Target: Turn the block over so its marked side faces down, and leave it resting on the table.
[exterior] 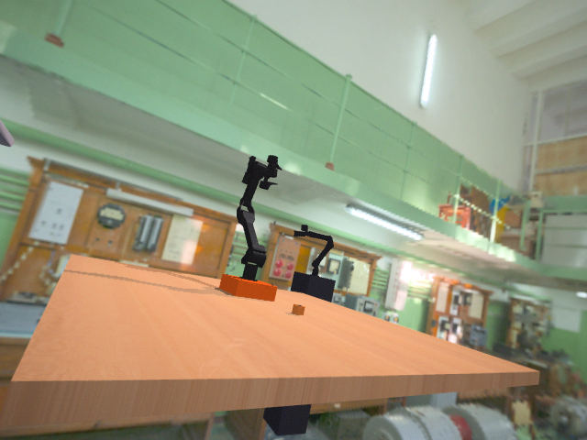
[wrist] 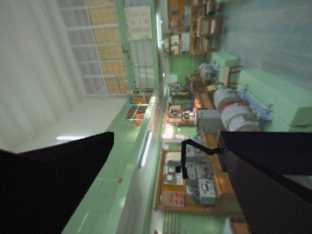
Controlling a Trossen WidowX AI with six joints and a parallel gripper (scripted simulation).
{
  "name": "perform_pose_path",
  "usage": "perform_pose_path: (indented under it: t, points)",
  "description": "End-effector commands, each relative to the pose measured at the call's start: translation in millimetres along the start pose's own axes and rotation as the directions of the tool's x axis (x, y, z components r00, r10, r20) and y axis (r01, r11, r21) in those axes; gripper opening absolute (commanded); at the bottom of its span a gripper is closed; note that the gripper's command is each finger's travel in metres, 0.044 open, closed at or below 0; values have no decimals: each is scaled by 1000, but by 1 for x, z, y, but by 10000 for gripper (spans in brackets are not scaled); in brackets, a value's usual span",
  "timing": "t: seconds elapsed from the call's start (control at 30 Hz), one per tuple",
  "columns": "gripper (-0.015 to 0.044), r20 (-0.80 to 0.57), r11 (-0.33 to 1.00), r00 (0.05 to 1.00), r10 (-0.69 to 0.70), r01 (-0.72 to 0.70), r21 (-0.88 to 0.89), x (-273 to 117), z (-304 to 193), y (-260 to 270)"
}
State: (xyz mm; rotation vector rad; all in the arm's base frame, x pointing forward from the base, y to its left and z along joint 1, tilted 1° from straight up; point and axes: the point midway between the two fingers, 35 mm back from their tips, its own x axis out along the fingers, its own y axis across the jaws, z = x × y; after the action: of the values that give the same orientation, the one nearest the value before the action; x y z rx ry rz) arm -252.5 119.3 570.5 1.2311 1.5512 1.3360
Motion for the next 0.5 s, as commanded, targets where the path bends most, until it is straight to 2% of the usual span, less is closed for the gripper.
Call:
perform_pose_path:
  t: [0.0, 0.1, 0.23, 0.33, 0.47]
  points:
    - [426, -3, 1000, 1000, 2, -2, 13, 0, 1, 1]
    - [440, -43, 980, 998, 34, -25, 195, -4, 14, 23]
    - [440, -97, 871, 989, 109, -48, 489, -12, 42, 59]
    - [440, -120, 732, 977, 178, -50, 679, -18, 68, 86]
    - [440, -119, 486, 953, 279, -33, 874, -28, 110, 119]
